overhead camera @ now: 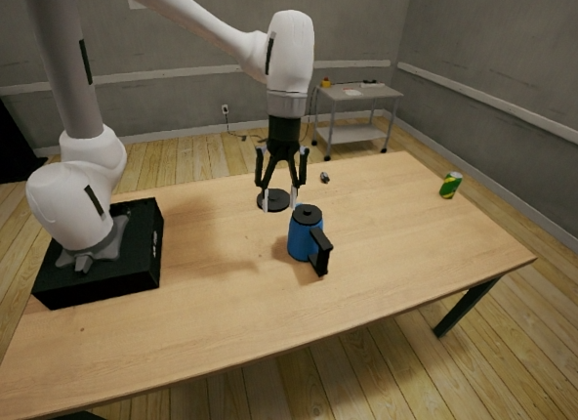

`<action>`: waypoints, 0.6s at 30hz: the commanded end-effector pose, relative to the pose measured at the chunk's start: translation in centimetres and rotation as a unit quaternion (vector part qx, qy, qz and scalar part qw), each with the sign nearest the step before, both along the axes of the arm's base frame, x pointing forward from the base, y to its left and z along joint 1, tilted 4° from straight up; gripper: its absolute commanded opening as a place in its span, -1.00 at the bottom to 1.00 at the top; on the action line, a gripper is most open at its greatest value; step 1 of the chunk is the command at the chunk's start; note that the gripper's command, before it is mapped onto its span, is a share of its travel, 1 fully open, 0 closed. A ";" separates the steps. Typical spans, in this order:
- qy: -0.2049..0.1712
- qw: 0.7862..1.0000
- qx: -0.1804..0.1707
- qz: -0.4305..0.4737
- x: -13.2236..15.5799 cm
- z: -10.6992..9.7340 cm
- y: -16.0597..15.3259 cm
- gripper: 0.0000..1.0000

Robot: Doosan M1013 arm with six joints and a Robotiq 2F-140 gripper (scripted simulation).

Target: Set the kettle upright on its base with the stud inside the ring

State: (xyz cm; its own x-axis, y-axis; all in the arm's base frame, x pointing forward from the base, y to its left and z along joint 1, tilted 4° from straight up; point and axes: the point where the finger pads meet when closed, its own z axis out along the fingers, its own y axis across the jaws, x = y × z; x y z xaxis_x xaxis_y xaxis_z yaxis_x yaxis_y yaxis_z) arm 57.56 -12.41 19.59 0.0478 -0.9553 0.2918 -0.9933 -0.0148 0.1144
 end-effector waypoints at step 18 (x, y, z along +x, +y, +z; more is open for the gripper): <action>-0.044 0.991 0.110 0.061 10.8 2.0 -1.6 0.04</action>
State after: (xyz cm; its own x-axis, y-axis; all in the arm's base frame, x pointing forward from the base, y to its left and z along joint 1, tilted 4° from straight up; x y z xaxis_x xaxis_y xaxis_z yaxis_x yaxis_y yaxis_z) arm 67.87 -13.96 21.37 0.1460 -0.9849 0.0925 -0.9893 -0.1452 0.0156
